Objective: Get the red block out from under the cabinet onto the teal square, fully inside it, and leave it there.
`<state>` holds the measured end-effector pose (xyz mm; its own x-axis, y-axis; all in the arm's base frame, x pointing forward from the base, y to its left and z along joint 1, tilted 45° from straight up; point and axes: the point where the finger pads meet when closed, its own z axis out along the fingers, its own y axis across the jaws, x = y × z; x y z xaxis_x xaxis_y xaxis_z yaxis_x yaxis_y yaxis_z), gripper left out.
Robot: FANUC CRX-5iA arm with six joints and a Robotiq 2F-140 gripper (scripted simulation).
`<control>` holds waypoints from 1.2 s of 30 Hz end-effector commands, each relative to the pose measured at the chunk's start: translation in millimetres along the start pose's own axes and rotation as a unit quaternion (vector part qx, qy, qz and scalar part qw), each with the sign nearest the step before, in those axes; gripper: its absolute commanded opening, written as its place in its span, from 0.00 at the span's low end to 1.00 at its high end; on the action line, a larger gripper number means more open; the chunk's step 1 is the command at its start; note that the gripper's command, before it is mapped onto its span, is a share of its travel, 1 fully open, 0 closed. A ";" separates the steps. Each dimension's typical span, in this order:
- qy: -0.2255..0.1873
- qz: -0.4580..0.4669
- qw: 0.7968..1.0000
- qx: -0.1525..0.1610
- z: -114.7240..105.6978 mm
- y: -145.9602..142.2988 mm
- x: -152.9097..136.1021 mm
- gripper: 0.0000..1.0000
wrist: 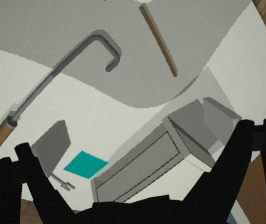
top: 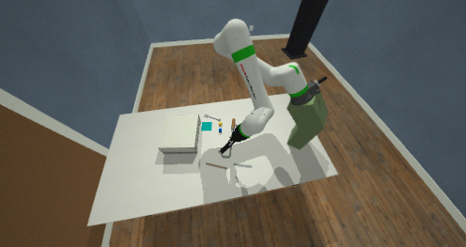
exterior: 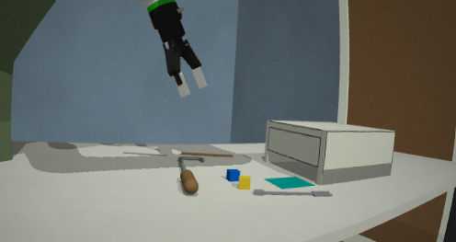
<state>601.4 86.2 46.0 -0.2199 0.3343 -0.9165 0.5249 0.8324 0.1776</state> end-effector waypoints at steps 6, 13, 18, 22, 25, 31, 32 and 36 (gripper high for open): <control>0.000 0.000 1.000 0.000 -0.1 0.2 0.1 1.00; 0.000 0.000 1.000 0.000 -0.1 0.2 0.1 1.00; 0.000 0.000 1.000 0.001 0.1 -0.4 -0.3 0.00; 0.024 0.039 0.998 0.052 17.0 -52.1 -25.0 0.00; 0.067 0.118 0.983 0.121 21.2 -96.6 -40.0 0.00; 0.090 0.167 0.970 0.152 28.2 -165.3 -65.5 0.00; 0.090 0.167 0.970 0.152 29.5 -176.8 -70.3 0.00; 0.118 0.247 0.945 0.177 22.9 -221.5 -84.6 0.00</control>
<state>550.3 -84.1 65.5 -0.1024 0.6501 -0.7529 0.7964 0.5071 0.3296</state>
